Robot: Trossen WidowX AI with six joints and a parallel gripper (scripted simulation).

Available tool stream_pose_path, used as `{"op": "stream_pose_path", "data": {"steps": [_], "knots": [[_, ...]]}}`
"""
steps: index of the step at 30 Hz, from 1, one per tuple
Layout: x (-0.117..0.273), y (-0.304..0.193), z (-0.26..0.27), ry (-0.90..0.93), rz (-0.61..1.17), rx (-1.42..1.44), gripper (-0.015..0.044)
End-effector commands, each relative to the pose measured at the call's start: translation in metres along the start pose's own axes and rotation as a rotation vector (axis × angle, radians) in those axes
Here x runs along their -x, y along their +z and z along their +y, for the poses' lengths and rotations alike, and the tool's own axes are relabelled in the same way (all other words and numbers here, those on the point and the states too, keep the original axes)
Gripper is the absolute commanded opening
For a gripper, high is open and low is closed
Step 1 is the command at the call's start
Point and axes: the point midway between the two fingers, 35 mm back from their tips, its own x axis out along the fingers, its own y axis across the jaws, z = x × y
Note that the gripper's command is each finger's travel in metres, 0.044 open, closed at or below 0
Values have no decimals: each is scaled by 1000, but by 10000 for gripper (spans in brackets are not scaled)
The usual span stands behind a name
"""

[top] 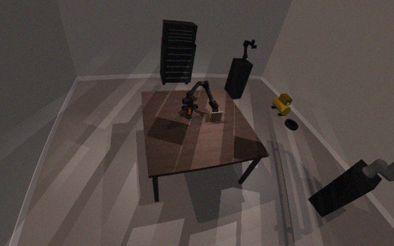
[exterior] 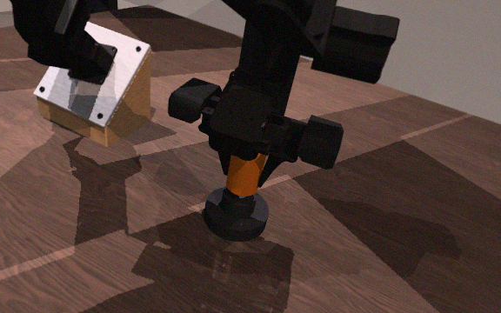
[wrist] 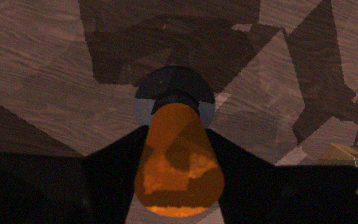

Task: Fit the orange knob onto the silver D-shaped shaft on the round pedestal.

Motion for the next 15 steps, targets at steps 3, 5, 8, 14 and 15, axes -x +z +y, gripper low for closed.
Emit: {"op": "stream_pose_path", "data": {"steps": [3, 5, 8, 14, 15], "knots": [[0, 0, 0, 1, -3, -67, 0], [0, 0, 0, 1, -3, -82, 0], [-1, 0, 0, 1, -3, -78, 0], [-2, 0, 0, 1, -3, -16, 0], [-2, 0, 0, 1, -3, -9, 0]]}}
